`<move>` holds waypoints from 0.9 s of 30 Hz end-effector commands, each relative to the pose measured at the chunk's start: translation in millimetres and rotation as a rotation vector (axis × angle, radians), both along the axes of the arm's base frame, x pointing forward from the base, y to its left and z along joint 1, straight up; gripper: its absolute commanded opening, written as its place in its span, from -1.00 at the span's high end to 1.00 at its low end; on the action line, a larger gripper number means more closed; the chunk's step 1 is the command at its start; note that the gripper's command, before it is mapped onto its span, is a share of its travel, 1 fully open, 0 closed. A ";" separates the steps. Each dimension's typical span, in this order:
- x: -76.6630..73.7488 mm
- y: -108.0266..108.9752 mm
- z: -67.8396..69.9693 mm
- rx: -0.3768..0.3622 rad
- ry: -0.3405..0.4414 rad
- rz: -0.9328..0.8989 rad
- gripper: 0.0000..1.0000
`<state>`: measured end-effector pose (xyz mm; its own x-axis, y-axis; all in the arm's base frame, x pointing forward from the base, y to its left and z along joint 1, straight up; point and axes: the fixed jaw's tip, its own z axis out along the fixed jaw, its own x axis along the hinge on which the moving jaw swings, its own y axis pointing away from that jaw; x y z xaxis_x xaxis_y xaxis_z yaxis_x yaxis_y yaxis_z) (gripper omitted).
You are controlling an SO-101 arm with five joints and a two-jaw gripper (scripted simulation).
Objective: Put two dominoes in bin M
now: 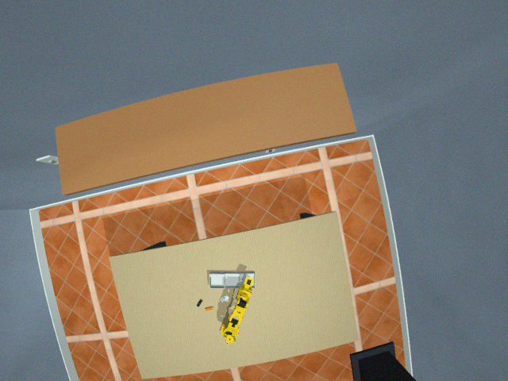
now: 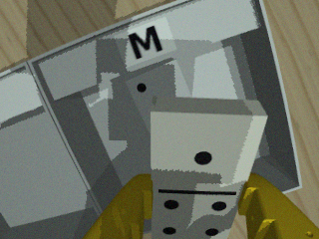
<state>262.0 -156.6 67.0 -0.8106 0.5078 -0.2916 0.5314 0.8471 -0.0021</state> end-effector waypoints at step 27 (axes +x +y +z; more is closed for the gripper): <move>10.1 -1.7 18.1 -0.042 -0.085 -0.010 1.00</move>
